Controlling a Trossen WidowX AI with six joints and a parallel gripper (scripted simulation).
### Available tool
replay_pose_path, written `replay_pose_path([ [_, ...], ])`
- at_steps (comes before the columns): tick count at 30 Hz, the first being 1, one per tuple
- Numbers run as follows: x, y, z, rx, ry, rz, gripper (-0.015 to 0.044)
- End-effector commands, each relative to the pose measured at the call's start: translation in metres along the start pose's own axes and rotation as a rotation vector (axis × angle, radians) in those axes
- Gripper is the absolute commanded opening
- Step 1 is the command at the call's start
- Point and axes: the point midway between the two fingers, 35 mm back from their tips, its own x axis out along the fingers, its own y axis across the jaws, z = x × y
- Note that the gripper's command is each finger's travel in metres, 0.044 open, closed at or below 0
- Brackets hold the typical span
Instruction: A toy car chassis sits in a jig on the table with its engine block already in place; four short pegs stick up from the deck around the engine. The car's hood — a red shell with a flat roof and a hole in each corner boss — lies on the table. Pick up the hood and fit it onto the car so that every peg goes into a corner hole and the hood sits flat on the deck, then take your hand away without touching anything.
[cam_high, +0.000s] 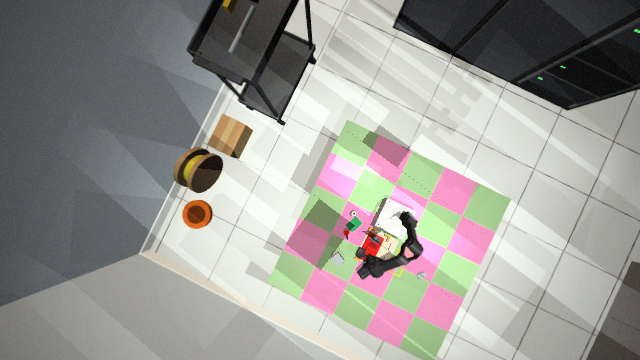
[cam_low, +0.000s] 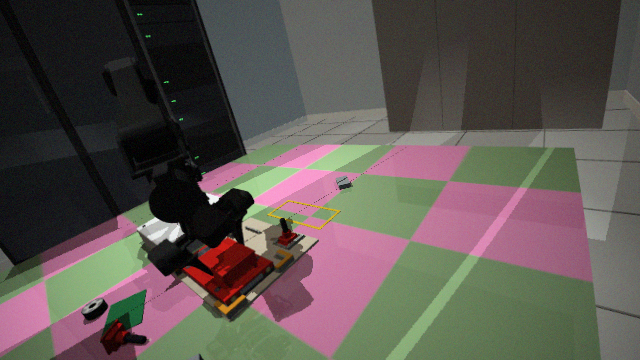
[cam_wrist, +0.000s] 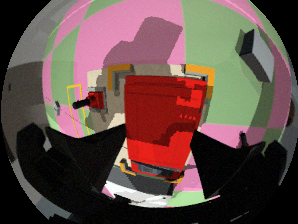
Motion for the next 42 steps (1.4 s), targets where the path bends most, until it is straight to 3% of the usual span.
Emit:
replay_pose_path([
  [1,0.0027,-0.0002,0.0001,-0.003,-0.001,0.001,0.0],
  [21,0.0073,-0.001,0.0,0.001,0.0,0.0,0.0],
  [37,0.008,-0.0011,0.0,0.001,0.0,0.0,0.042],
  [42,0.0058,-0.0006,0.0002,0.001,0.0,-0.005,0.044],
])
